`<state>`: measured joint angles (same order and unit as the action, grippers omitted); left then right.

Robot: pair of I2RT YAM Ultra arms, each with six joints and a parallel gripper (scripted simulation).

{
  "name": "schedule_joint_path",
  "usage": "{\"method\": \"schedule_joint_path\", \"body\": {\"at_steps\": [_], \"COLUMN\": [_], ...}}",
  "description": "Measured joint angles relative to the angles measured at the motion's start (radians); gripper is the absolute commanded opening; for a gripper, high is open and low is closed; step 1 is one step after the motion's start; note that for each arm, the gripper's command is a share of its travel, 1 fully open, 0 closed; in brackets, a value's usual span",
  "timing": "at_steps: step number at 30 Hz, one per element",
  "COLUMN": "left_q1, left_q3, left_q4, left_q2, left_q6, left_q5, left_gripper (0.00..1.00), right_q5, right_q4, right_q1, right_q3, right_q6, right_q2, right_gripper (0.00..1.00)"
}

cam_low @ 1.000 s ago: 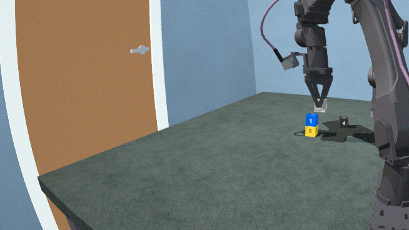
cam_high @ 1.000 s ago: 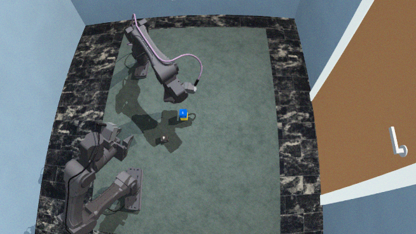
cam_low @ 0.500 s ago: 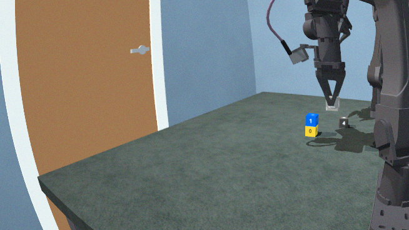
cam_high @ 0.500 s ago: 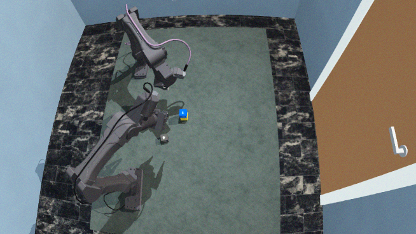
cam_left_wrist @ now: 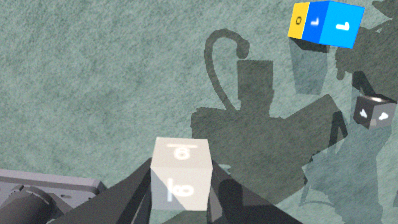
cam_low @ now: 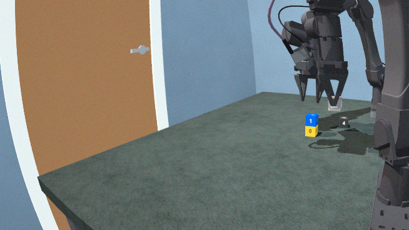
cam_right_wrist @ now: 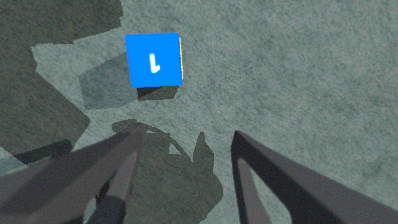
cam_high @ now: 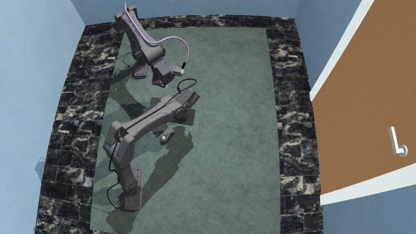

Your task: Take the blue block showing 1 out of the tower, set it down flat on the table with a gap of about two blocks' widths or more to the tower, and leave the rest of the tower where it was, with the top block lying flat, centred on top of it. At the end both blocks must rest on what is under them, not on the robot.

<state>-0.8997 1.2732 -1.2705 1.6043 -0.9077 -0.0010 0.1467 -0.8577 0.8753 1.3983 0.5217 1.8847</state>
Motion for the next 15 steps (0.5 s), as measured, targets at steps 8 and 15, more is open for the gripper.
{"method": "schedule_joint_path", "body": {"at_steps": [8, 15], "left_q1": [0.0, 0.0], "left_q3": [0.0, 0.0], "left_q4": [0.0, -0.002], "left_q2": [0.0, 0.0], "left_q6": [0.0, 0.0], "left_q5": [0.0, 0.0], "left_gripper": [0.27, 0.27], "right_q5": [-0.001, -0.001], "right_q4": [0.006, 0.006], "right_q1": [0.088, 0.087], "right_q3": [0.033, 0.049], "right_q6": [0.055, 0.058], "right_q2": [0.086, 0.087], "right_gripper": [0.55, 0.55]}}
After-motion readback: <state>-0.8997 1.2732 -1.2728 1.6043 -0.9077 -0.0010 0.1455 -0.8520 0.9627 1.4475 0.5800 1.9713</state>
